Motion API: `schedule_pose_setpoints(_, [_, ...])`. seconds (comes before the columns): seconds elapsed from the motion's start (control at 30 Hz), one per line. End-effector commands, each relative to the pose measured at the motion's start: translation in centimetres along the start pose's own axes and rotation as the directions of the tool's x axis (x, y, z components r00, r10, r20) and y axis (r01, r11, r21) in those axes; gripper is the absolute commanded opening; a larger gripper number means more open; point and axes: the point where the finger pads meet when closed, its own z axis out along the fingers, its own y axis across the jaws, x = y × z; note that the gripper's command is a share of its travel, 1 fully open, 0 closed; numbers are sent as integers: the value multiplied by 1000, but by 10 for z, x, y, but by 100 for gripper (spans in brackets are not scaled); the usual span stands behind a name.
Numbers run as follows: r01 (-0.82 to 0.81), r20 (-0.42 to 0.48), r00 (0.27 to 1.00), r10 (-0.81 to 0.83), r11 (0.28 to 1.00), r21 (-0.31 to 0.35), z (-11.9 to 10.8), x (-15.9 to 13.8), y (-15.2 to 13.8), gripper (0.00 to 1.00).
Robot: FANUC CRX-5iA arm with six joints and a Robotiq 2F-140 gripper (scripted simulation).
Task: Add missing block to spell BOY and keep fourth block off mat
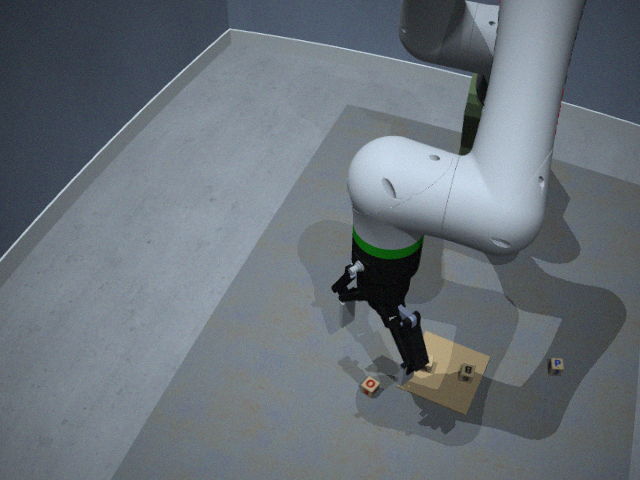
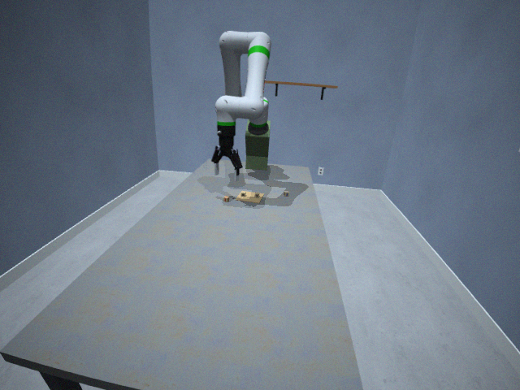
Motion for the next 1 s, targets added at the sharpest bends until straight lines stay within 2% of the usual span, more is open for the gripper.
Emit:
schedule_pose_setpoints(0.0, [-138,8,990,138,990,10,3,0,0,100])
schedule_pose_setpoints(0.33, [-398,10,918,397,918,7,9,0,0,100])
schedule_pose_setpoints(0.4, [-398,10,918,397,918,7,9,0,0,100])
schedule_pose_setpoints(0.43, [-467,11,884,467,884,7,11,0,0,100])
schedule_pose_setpoints(0.63, [-594,12,805,594,805,5,14,0,-1,100])
schedule_pose_setpoints(0.9, [-751,13,660,751,660,3,19,-1,-1,100])
schedule_pose_setpoints(0.97, [-751,13,660,751,660,3,19,-1,-1,100])
